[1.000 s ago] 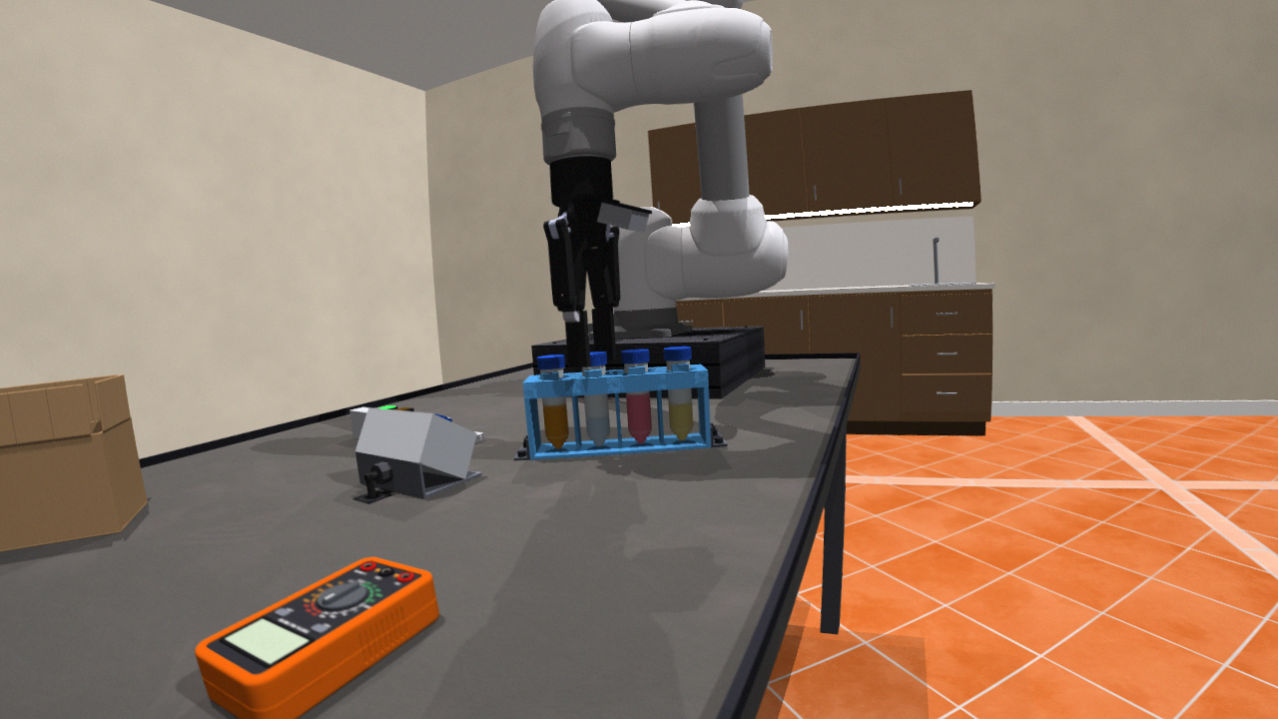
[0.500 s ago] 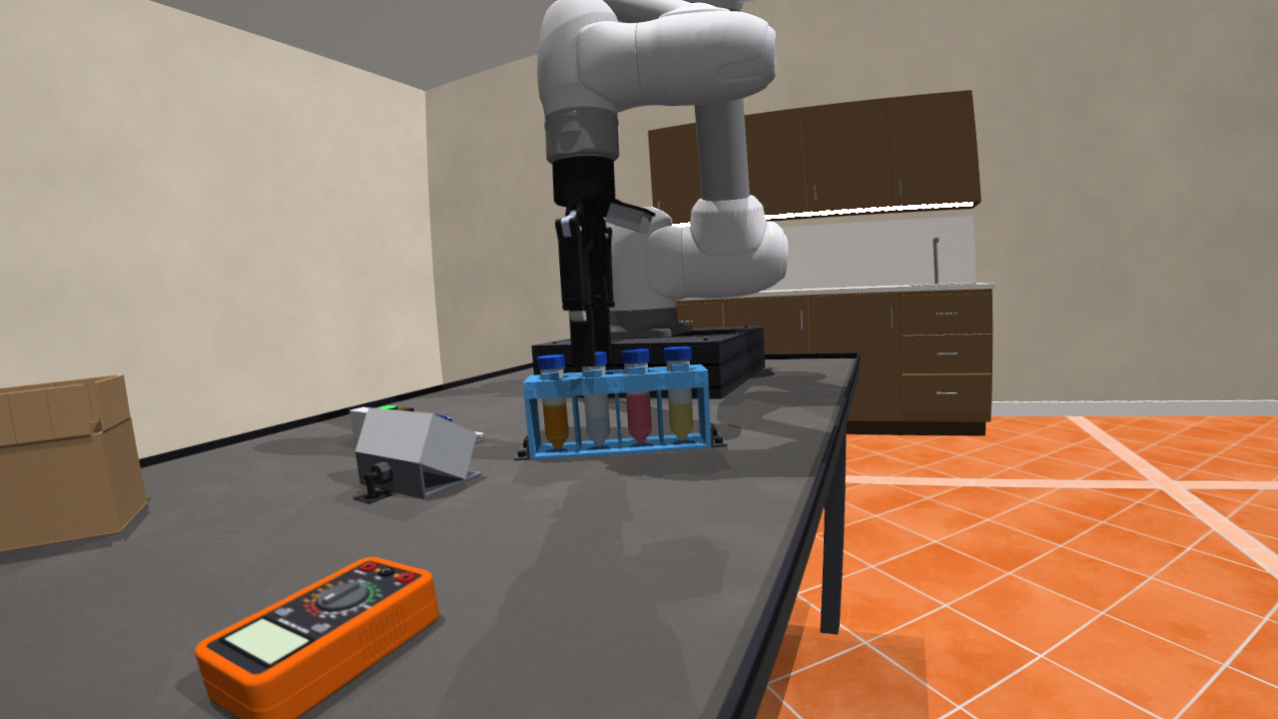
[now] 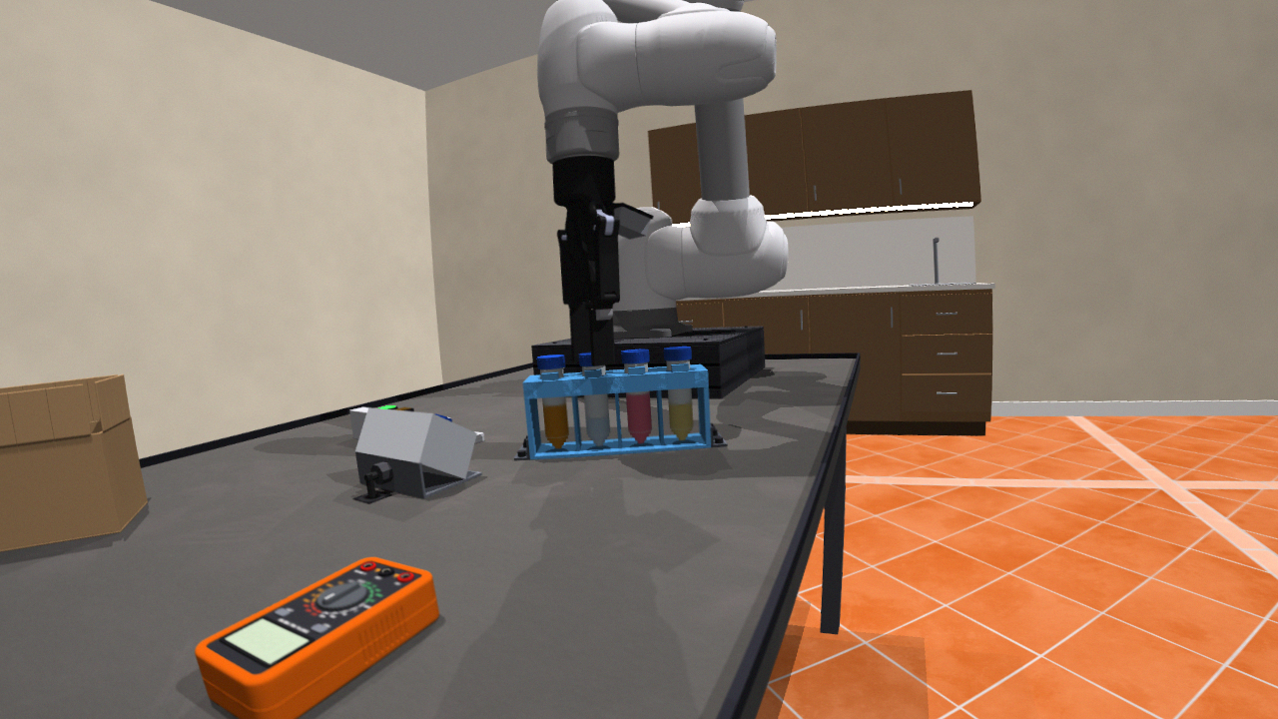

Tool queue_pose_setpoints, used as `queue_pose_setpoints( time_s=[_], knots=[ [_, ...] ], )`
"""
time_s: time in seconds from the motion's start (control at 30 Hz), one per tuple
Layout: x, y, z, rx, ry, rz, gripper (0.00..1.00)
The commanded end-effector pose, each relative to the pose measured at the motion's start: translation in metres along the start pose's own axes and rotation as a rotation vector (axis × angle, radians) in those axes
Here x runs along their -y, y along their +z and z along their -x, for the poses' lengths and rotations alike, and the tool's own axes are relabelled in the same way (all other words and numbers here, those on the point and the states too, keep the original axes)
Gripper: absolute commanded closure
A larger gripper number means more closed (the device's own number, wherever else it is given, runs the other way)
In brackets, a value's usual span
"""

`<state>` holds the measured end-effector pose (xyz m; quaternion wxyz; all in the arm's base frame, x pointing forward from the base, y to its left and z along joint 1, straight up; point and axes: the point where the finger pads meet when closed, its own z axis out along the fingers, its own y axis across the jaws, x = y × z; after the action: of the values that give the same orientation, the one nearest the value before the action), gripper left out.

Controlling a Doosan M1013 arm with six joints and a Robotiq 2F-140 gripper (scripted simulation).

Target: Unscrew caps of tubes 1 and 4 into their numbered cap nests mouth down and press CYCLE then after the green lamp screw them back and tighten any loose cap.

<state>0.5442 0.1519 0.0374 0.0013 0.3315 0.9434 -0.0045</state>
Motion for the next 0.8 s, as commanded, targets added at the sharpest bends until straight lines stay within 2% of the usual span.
queue_pose_setpoints(
  time_s=[0.0, 0.03, 0.5, 0.77],
  knots=[
    [-0.0004, -0.0007, 0.0006, -0.013, -0.014, 0.007, 0.59],
    [-0.0004, -0.0007, 0.0005, -0.013, -0.014, 0.008, 0.70],
    [-0.0004, -0.0007, 0.0005, -0.013, -0.013, 0.007, 0.70],
    [-0.0004, -0.0007, 0.0006, -0.014, 0.386, 0.005, 0.70]
  ],
)
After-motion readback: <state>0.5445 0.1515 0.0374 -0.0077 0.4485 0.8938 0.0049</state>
